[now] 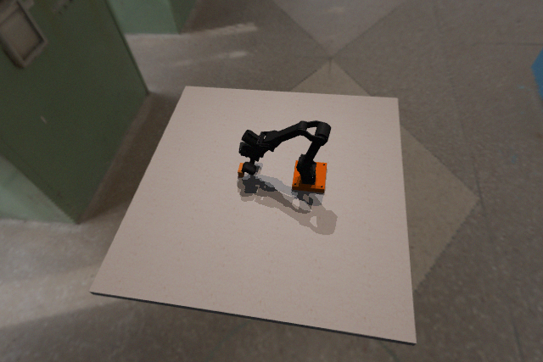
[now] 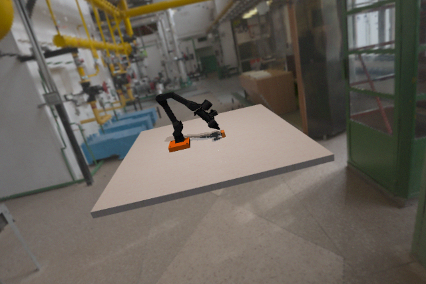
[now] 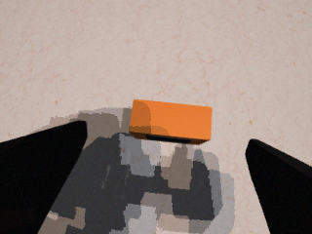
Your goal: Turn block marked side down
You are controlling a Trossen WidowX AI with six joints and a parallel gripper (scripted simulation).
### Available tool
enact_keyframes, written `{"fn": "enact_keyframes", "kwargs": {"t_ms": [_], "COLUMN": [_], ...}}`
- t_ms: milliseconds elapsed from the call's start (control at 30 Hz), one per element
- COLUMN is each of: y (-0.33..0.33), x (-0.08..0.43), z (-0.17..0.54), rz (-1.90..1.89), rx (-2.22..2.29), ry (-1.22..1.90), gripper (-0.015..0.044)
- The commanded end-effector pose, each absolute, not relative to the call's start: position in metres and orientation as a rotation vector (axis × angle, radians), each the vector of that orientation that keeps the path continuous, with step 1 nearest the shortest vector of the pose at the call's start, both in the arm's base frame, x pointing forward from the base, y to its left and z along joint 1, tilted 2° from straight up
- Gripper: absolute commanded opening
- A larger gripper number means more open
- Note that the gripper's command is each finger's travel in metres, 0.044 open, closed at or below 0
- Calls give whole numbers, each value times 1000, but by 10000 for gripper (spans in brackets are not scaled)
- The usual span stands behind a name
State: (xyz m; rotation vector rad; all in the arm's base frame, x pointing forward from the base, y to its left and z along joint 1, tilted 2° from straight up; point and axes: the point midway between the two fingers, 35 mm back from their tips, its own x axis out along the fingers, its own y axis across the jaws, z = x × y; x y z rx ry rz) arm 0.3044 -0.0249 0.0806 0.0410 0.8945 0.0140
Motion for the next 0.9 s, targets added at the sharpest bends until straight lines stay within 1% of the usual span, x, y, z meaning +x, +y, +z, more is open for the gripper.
{"fn": "enact_keyframes", "kwargs": {"t_ms": [0,267,533,800,867], "y": [-26,-27,-29,-29,-28], "x": [309,331,342,343,344], "z": [89,103,119,121,109], "rz": [13,21,20,20,20], "rx": [31,31,28,27,27], "ry": [939,1223,1501,1525,1525], "gripper": [440,440,440,440,440]}}
